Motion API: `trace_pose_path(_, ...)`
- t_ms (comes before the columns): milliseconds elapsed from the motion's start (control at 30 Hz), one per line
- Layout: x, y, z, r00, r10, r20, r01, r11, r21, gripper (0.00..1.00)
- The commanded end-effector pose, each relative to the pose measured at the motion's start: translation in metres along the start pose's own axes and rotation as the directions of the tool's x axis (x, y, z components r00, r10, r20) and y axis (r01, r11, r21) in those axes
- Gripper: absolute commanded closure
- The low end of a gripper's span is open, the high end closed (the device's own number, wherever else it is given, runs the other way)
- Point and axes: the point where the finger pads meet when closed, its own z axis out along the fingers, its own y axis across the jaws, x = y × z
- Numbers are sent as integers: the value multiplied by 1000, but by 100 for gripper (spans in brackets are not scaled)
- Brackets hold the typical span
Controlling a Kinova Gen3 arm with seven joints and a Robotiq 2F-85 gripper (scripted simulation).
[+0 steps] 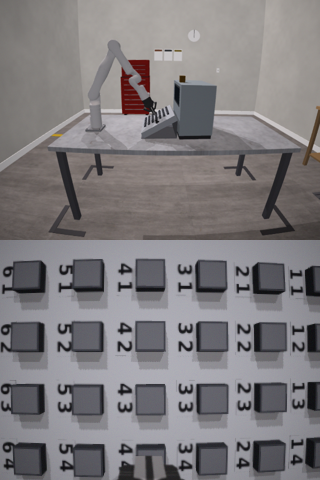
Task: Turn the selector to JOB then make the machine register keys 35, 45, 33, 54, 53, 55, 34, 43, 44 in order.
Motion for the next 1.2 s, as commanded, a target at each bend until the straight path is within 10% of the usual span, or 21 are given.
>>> trace_pose_path(0, 5, 0, -9, 1000, -11, -6, 11, 1000, -1, 90)
trace_pose_path(1167, -13, -27, -23, 1000, -11, 2, 11, 1000, -8, 90)
